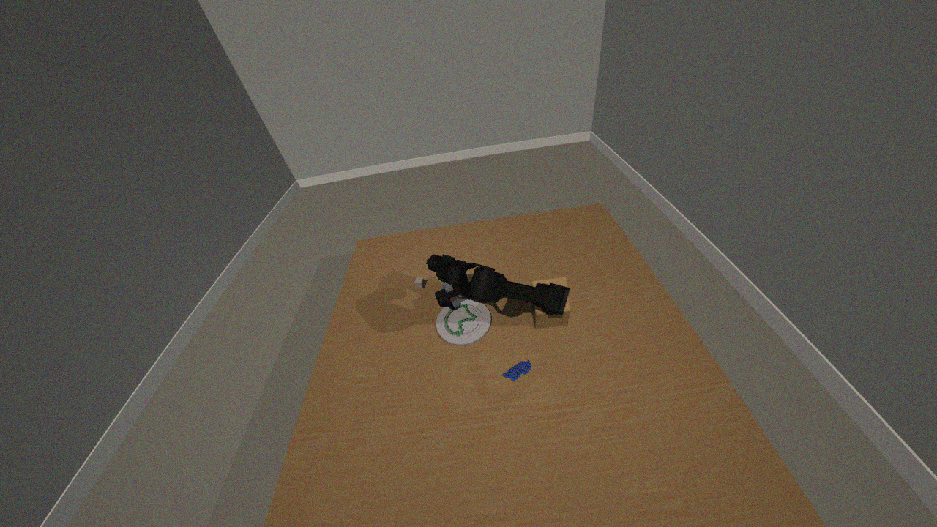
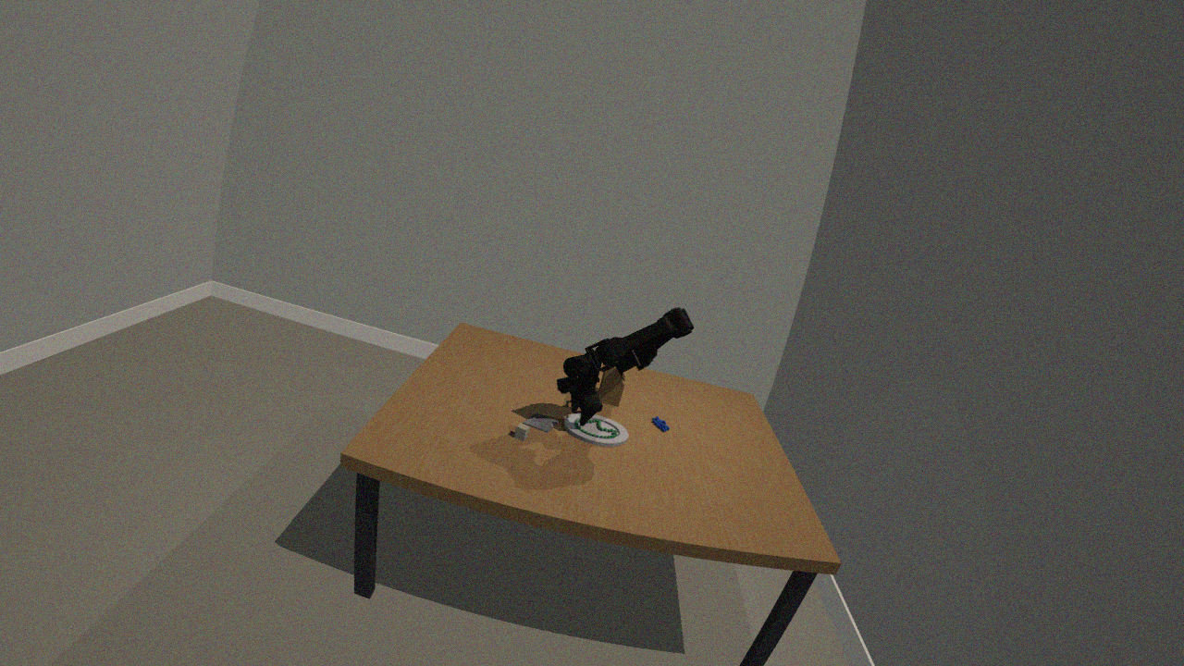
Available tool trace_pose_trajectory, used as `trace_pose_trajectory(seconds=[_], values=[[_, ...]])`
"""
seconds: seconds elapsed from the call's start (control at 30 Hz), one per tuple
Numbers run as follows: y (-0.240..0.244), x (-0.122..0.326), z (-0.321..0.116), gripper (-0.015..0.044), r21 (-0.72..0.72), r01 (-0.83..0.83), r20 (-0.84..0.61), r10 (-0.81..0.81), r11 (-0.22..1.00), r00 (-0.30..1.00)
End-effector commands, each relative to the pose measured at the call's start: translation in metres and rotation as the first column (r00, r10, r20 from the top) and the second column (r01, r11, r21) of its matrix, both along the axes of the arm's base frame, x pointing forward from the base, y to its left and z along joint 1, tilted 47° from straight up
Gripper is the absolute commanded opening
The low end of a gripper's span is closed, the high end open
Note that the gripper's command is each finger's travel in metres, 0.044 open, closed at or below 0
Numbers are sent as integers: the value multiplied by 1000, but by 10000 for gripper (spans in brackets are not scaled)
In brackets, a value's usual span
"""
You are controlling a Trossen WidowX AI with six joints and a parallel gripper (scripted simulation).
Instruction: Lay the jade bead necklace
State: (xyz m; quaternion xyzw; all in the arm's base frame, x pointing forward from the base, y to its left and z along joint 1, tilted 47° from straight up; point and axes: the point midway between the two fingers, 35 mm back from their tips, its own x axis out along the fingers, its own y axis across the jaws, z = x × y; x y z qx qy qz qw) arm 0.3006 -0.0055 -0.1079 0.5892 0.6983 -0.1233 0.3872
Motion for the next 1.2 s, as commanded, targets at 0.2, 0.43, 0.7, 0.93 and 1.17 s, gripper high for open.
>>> trace_pose_trajectory(seconds=[0.2, 0.43, 0.7, 0.93, 1.17], values=[[-17, -1, 29, 256, -18, 153, -161, -154, 988, 975], [-12, -1, 25, 120, -19, 158, -166, -159, 987, 973], [-10, 0, 22, 120, -19, 154, -160, -156, 988, 975], [-2, 0, 15, 120, -19, 156, -162, -157, 988, 974], [7, -1, 7, 120, -18, 157, -165, -158, 987, 974]])
